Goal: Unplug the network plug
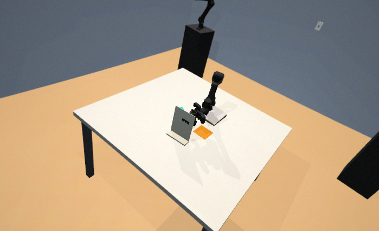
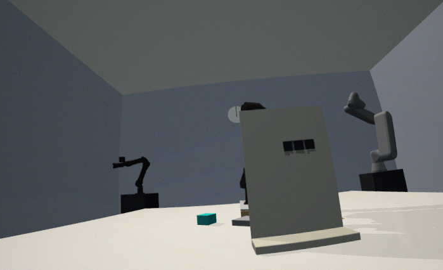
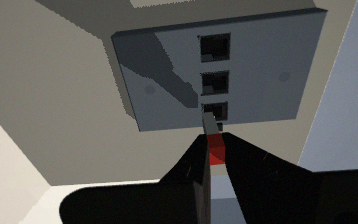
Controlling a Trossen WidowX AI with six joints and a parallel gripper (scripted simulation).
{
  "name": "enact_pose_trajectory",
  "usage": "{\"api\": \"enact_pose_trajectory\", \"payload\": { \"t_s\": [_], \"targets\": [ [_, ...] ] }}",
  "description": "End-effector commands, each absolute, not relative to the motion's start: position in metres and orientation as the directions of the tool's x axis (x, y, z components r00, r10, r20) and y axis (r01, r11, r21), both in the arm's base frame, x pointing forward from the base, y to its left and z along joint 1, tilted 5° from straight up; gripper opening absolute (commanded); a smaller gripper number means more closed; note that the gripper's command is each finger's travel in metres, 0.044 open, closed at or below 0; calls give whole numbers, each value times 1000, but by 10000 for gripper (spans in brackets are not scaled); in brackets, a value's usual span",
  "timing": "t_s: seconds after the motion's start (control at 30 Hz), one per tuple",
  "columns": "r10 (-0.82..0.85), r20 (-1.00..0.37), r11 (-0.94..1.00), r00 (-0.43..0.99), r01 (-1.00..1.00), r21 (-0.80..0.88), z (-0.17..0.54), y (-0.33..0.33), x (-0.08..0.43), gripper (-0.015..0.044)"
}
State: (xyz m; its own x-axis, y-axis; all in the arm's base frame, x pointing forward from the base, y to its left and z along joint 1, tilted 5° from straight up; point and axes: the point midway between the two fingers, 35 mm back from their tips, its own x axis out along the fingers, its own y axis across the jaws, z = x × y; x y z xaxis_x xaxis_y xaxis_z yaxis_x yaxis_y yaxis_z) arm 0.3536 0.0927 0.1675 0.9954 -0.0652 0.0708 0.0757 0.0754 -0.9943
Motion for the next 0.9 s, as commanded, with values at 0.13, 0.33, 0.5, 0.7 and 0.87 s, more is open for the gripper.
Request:
{"api": "enact_pose_trajectory", "payload": {
  "t_s": [0.13,0.33,0.5,0.7,0.87],
  "targets": [
    [-67,74,76,995,79,-994,168,91,348,0],
    [-67,74,76,995,79,-994,168,91,344,0],
    [-67,73,76,995,78,-994,167,90,341,0],
    [-67,73,76,995,78,-994,167,90,338,0],
    [-67,73,76,995,78,-994,166,89,335,0]
  ]
}}
